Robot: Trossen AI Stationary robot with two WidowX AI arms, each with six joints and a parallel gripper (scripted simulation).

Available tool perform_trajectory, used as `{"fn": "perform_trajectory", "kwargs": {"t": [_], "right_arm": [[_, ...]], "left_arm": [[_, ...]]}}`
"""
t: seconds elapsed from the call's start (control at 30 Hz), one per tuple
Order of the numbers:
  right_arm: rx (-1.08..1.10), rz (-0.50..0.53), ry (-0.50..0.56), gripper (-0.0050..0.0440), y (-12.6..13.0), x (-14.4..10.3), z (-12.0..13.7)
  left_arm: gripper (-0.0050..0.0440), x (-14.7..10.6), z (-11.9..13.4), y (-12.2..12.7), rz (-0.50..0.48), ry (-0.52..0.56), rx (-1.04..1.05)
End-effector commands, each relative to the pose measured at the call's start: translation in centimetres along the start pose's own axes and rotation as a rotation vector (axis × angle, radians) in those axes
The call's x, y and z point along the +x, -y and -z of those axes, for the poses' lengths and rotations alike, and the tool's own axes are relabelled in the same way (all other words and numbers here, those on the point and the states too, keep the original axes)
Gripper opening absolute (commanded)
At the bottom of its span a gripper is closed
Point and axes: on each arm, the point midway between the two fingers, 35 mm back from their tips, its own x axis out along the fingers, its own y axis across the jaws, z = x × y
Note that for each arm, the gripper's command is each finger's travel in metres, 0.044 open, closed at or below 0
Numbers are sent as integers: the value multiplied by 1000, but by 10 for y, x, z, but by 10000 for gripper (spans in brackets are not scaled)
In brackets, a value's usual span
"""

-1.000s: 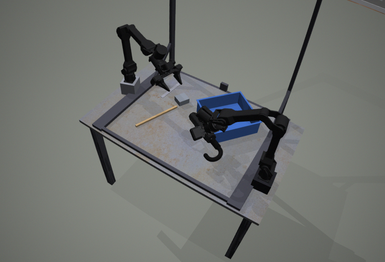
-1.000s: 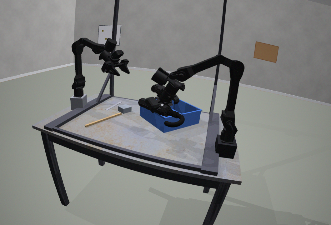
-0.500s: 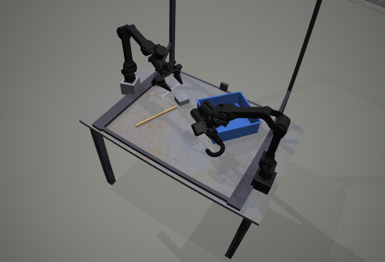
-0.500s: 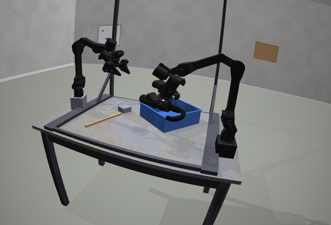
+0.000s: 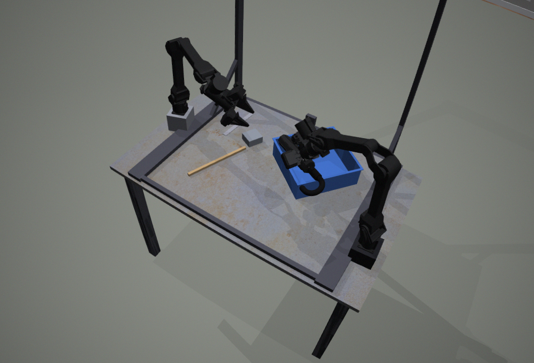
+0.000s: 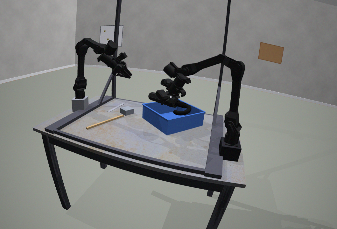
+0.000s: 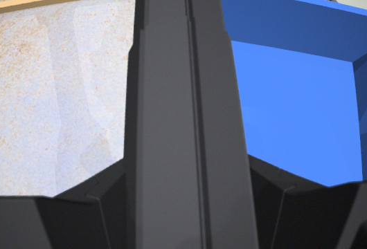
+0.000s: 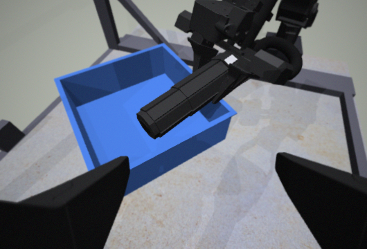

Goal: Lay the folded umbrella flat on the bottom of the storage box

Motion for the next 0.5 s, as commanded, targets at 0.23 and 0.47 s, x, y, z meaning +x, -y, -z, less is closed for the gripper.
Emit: {"fn": "perform_trajectory", "kwargs": {"t": [0.23, 0.47], "right_arm": [[-191, -290, 130, 400, -4, -12, -17], [-195, -302, 138, 400, -4, -12, -17]], "left_arm": [[-50, 29, -81, 112, -7, 70, 7], [-50, 39, -91, 134, -5, 63, 4]]}}
